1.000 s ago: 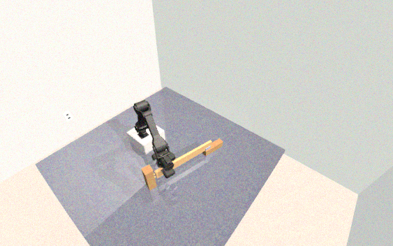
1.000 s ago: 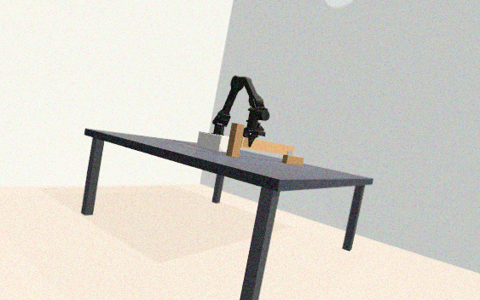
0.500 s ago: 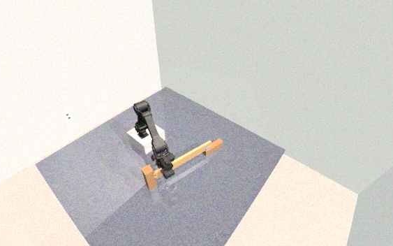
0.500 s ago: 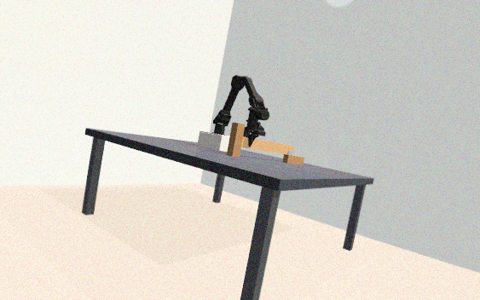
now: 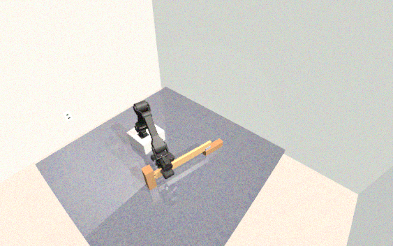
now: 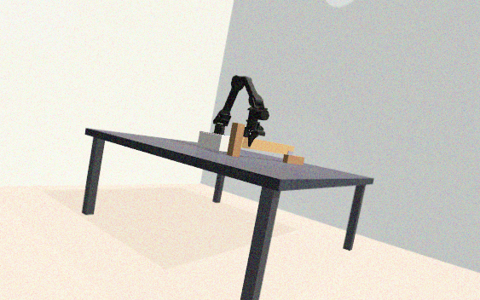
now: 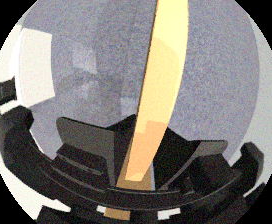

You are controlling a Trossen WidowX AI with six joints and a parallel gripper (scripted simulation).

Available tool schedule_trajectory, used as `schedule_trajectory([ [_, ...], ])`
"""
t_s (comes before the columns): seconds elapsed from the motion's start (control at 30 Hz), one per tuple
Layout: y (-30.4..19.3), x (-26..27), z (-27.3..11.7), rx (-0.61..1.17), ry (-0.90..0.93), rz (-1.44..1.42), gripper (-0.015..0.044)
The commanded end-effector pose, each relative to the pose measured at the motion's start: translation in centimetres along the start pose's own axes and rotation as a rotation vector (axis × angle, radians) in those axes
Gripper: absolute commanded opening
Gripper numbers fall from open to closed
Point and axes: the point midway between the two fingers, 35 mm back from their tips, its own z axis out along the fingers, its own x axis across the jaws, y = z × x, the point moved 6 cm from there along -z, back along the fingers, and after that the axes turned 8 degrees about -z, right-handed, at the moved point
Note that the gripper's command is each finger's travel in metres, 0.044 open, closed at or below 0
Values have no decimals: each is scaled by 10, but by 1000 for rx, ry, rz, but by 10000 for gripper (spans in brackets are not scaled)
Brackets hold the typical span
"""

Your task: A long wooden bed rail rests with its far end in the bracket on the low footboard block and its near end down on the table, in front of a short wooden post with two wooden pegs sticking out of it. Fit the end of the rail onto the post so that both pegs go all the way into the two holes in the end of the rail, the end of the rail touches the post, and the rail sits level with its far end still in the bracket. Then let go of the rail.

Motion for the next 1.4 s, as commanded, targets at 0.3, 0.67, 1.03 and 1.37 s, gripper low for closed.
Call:
schedule_trajectory([
  [0.3, -3, -2, -4, 6, -5, 0, 0],
  [0.67, 0, -3, -5, 6, -5, 0, 0],
  [1.03, 3, -4, -5, 6, -6, 0, 0],
  [1.37, 3, -4, -3, 6, -6, 0, 0],
])
